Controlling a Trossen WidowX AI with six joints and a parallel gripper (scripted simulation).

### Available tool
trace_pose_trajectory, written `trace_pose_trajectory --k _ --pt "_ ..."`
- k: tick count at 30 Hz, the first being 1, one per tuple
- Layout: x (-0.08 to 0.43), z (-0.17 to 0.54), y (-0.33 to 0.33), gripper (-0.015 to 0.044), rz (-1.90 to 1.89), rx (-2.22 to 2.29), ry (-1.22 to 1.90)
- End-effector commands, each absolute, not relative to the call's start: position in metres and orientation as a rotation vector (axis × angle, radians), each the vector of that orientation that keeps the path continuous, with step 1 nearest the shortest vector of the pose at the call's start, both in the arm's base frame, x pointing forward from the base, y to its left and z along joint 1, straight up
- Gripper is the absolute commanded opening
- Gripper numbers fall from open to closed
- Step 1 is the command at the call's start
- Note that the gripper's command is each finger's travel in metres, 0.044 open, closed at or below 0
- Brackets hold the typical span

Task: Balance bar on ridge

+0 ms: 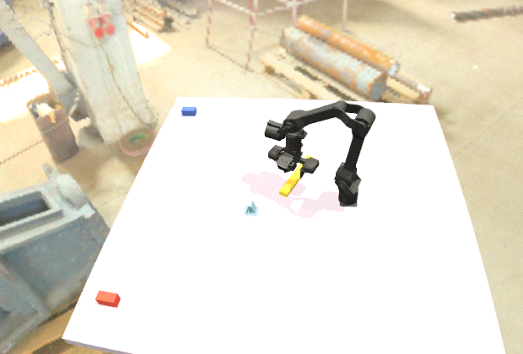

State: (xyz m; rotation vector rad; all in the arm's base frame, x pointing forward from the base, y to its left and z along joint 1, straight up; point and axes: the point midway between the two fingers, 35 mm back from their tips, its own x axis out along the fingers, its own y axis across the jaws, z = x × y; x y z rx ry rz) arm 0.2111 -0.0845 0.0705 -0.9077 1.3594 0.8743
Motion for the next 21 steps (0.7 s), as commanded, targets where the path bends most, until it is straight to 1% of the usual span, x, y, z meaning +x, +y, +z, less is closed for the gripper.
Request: trace_pose_trajectory --k 1,12,21 --pt "0.209 0.064 -0.084 0.0315 0.882 -0.909 1.366" --pt "0.209 0.046 -0.084 0.0315 0.882 -0.909 1.366" --pt "0.209 0.045 -0.084 0.0315 0.882 -0.909 1.366"
